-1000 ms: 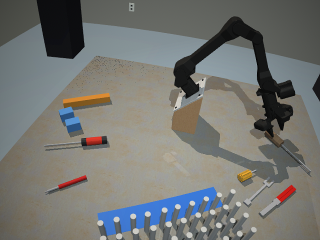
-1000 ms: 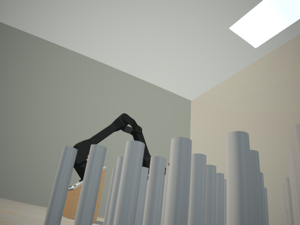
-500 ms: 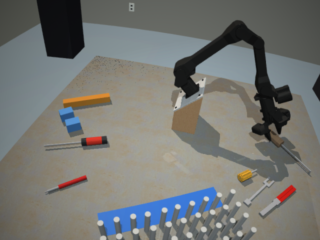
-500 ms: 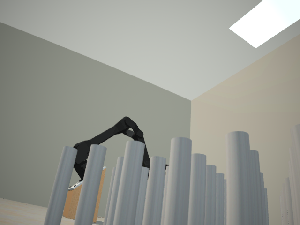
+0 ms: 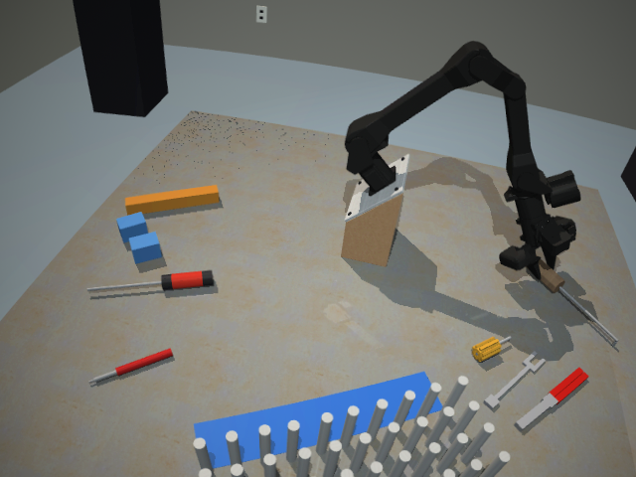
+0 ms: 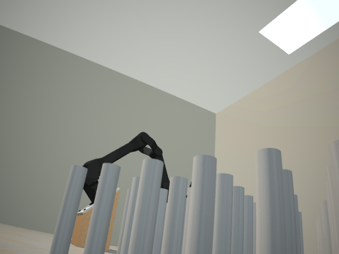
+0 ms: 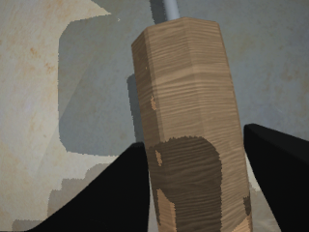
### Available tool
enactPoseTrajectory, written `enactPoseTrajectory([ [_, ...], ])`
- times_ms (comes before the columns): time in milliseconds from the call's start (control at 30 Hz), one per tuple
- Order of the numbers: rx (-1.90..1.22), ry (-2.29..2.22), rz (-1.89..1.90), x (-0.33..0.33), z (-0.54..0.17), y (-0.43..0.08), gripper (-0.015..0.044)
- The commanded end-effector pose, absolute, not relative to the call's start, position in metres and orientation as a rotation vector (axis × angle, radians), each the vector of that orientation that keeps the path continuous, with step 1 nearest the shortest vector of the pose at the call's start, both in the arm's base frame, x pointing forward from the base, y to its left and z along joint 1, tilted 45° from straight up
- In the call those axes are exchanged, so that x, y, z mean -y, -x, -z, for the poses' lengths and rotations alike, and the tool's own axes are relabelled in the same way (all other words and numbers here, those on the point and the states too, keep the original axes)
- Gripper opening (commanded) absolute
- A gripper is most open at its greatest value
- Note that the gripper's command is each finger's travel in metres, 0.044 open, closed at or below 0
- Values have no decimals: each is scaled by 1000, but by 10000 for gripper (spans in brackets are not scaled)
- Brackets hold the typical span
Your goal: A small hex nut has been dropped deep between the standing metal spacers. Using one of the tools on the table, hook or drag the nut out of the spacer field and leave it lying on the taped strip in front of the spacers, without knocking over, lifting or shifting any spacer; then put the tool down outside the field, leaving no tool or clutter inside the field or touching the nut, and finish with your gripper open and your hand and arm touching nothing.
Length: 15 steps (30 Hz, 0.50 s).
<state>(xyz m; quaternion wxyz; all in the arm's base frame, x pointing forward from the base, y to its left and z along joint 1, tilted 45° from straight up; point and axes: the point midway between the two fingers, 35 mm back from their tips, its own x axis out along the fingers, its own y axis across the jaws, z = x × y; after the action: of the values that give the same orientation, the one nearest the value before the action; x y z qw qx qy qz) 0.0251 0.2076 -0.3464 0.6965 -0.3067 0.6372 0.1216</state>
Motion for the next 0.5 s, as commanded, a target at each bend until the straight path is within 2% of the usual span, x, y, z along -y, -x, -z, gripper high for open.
enactPoseTrajectory([
  [0,-1416,676,-290,-225,336,-28,17],
  [33,-1415,676,-291,-229,333,-29,0],
  [467,-1416,680,-282,-292,272,-36,0],
])
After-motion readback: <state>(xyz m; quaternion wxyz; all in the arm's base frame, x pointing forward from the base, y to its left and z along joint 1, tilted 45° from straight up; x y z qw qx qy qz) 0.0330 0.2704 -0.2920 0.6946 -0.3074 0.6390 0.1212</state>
